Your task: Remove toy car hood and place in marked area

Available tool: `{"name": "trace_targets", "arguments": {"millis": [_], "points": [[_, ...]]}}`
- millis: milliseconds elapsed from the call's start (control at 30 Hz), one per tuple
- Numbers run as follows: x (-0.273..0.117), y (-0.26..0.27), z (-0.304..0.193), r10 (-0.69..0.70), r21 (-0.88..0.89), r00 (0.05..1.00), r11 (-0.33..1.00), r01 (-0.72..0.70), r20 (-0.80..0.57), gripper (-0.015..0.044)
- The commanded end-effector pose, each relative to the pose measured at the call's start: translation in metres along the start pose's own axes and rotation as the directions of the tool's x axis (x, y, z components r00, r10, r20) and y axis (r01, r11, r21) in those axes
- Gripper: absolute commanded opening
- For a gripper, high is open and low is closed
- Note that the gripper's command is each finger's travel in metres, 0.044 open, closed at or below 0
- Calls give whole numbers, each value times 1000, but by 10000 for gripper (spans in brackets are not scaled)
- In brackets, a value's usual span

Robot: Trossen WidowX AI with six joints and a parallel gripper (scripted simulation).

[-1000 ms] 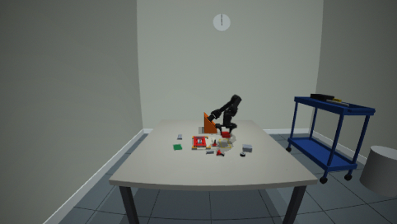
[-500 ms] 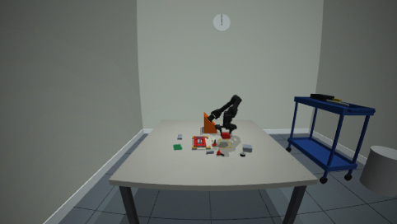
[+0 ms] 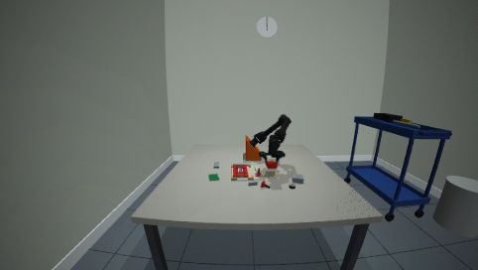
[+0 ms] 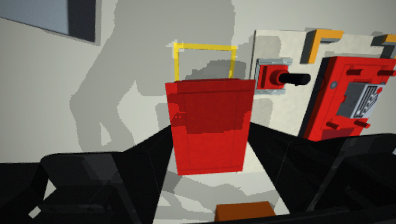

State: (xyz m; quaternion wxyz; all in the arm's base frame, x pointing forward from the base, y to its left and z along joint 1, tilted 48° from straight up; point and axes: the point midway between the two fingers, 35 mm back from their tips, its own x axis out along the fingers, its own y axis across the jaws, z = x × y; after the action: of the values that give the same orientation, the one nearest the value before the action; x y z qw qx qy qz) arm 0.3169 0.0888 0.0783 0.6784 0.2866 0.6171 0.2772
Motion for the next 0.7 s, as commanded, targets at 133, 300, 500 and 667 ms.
{"name": "trace_targets", "arguments": {"millis": [133,300,500,667], "points": [[8,-1,-2,3,11,1000,1000,-3,-10,0],[11,-1,-3,4,11,1000,1000,-4,-10,0],[15,-1,-3,4,11,1000,1000,-4,-10,0],[19,-1,-3,5,11,1000,1000,-5,-9,0]]}}
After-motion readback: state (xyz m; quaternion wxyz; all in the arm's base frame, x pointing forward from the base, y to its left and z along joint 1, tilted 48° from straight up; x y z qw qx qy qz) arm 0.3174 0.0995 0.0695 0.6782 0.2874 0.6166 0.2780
